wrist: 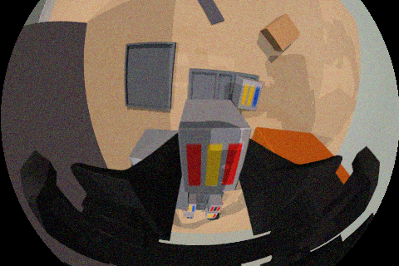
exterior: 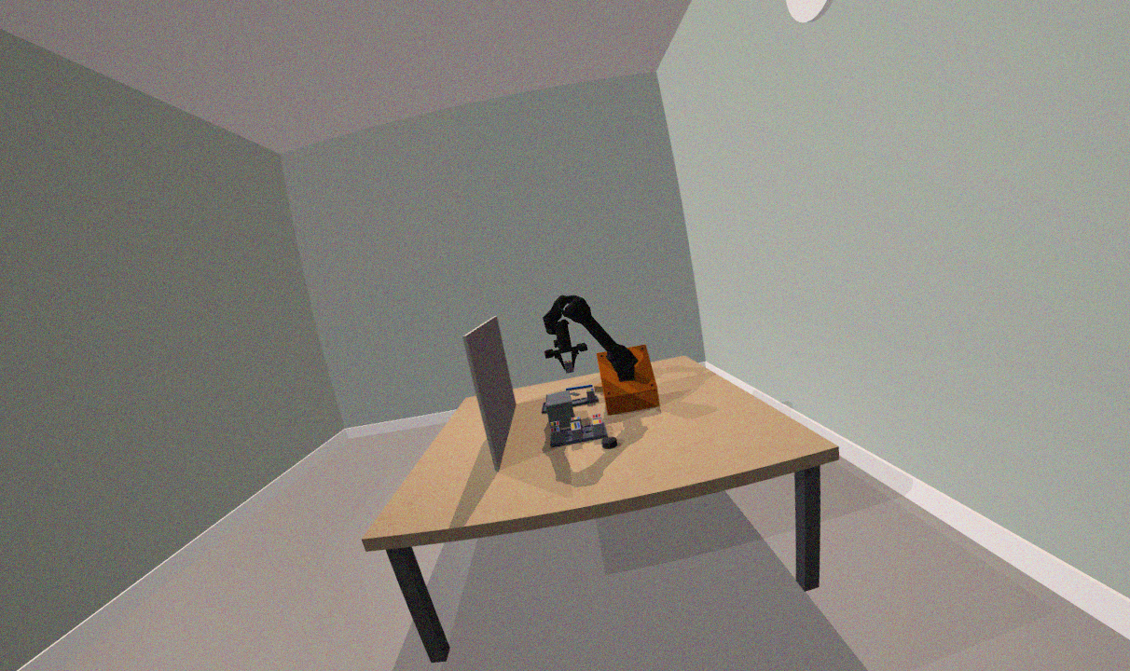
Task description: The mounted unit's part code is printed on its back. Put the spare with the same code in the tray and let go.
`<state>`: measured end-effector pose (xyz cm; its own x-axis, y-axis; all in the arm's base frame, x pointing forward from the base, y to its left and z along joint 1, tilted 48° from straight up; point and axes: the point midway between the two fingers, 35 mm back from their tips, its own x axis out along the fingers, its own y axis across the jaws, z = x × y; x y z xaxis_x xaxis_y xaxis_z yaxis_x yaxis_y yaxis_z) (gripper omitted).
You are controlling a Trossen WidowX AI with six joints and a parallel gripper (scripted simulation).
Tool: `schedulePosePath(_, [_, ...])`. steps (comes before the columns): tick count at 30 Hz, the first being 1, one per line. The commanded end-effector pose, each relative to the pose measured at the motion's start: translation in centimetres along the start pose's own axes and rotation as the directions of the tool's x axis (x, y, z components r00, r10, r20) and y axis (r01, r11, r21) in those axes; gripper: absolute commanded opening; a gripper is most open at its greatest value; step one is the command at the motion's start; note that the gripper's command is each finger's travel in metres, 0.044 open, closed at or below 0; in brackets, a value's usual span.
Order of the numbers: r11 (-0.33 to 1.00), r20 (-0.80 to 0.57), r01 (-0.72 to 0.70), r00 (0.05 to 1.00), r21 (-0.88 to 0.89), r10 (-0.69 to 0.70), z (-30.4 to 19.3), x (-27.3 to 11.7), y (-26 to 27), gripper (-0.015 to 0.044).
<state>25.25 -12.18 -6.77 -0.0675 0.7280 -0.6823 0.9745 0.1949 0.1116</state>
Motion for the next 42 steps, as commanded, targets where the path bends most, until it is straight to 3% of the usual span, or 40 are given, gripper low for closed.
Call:
schedulePosePath(1, [1.000, 0.006, 0.005, 1.000, -0.006, -0.005, 0.2, -0.5, 0.4, 0.0000])
schedulePosePath(30, [1.000, 0.005, 0.001, 1.000, -0.011, -0.001, 2.6, -0.5, 10.2, 0.0000])
schedulePosePath(42, [1.000, 0.006, 0.001, 1.000, -0.010, -0.001, 2.7, 0.3, 10.6, 0.0000])
